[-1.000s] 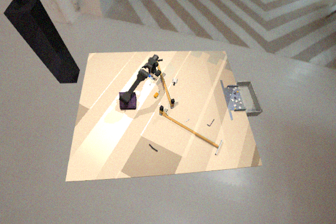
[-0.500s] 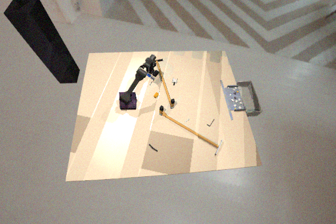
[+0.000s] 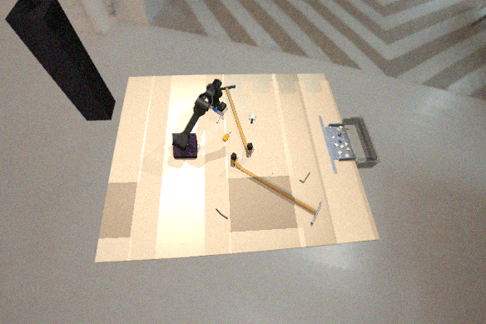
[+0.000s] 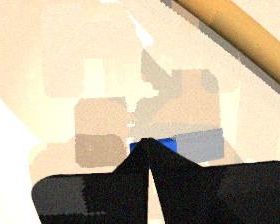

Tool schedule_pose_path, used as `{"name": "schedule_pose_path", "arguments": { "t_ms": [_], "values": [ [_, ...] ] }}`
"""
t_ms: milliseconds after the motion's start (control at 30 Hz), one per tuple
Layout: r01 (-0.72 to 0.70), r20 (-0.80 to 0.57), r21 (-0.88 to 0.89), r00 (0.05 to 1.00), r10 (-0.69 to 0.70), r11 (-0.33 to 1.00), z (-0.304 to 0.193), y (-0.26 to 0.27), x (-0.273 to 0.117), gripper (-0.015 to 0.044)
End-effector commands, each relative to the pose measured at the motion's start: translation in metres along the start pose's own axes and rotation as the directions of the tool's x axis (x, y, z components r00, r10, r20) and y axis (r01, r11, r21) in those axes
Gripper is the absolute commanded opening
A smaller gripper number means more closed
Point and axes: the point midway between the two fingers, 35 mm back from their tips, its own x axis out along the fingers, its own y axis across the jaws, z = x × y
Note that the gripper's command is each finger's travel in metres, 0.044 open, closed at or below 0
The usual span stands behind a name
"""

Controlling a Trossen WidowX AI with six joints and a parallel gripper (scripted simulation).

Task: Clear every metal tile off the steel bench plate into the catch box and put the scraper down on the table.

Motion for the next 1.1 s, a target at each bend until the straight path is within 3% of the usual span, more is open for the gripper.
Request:
{"name": "schedule_pose_path", "arguments": {
  "t_ms": [0,1067],
  "values": [
    [-0.006,0.006,0.005,1.0,0.006,1.0,-0.003,0.003,-0.004,0.0],
    [-0.01,0.004,0.002,1.0,0.01,1.0,-0.049,0.026,-0.013,0.0]
  ]
}}
